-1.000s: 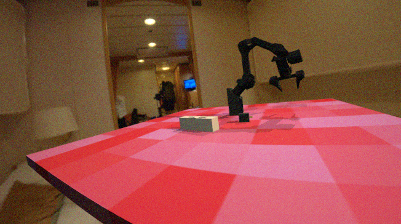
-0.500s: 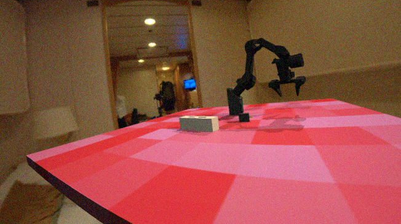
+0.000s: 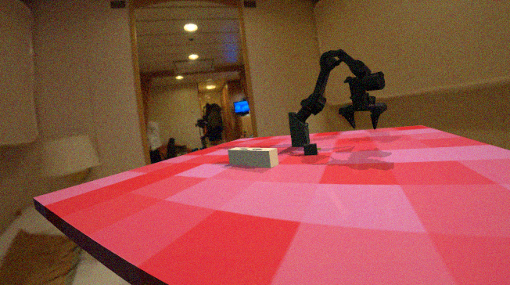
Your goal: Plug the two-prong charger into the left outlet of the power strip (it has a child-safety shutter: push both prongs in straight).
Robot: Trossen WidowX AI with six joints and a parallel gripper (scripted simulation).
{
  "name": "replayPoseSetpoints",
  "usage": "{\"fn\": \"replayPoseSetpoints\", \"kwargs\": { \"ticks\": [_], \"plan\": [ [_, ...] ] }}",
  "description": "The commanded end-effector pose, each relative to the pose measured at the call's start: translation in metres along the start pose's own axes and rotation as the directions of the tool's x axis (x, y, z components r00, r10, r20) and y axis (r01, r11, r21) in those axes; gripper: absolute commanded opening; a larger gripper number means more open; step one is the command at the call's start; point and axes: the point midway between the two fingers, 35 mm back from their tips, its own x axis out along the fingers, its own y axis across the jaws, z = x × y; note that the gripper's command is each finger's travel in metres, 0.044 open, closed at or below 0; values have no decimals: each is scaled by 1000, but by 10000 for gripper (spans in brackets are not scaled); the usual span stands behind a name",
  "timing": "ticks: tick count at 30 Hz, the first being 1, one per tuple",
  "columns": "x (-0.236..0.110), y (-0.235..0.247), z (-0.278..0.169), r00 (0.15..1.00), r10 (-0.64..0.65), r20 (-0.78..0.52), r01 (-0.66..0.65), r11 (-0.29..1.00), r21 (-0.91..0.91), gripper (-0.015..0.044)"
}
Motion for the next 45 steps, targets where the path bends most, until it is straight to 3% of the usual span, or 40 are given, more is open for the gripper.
{"fn": "replayPoseSetpoints", "kwargs": {
  "ticks": [1,26,45],
  "plan": [
    [1,-2,-16,1000,4,-28,-3,999,43,440],
    [-9,3,-113,986,15,-166,40,946,320,440],
    [-26,33,-179,971,36,-235,103,826,554,440]
  ]
}}
